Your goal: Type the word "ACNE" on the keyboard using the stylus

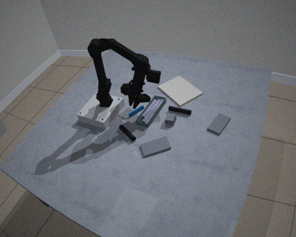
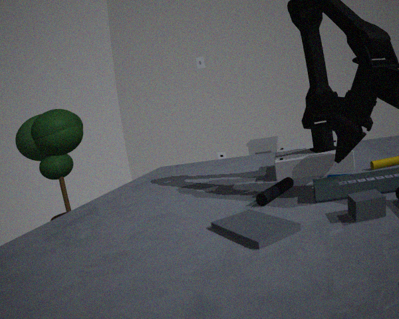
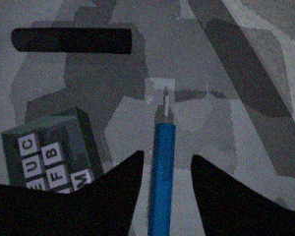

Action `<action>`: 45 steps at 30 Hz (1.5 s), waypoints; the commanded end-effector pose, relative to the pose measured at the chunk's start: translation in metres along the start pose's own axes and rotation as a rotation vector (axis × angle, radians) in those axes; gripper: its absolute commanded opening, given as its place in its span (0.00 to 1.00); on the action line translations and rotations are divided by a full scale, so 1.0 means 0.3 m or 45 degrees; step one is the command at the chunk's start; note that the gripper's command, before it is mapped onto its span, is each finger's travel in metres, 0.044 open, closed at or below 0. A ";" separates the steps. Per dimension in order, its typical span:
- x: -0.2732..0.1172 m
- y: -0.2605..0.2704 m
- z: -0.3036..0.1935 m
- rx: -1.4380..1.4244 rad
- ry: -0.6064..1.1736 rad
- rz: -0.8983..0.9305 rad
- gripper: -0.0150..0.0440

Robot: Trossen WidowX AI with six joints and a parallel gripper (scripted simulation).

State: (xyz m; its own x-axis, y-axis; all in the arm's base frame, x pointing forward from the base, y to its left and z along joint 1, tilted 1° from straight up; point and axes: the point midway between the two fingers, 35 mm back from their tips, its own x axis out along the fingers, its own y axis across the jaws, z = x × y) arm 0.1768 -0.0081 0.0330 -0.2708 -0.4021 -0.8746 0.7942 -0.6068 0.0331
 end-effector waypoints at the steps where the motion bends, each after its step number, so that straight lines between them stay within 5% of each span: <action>1: 0.015 0.000 -0.004 0.001 -0.007 0.001 0.51; 45: 0.112 -0.001 -0.056 0.001 -0.007 0.000 0.51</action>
State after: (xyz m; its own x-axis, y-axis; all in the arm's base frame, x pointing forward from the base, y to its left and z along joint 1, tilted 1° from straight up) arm 0.1768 -0.0094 -0.0012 -0.2723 -0.4025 -0.8740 0.7913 -0.6105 0.0347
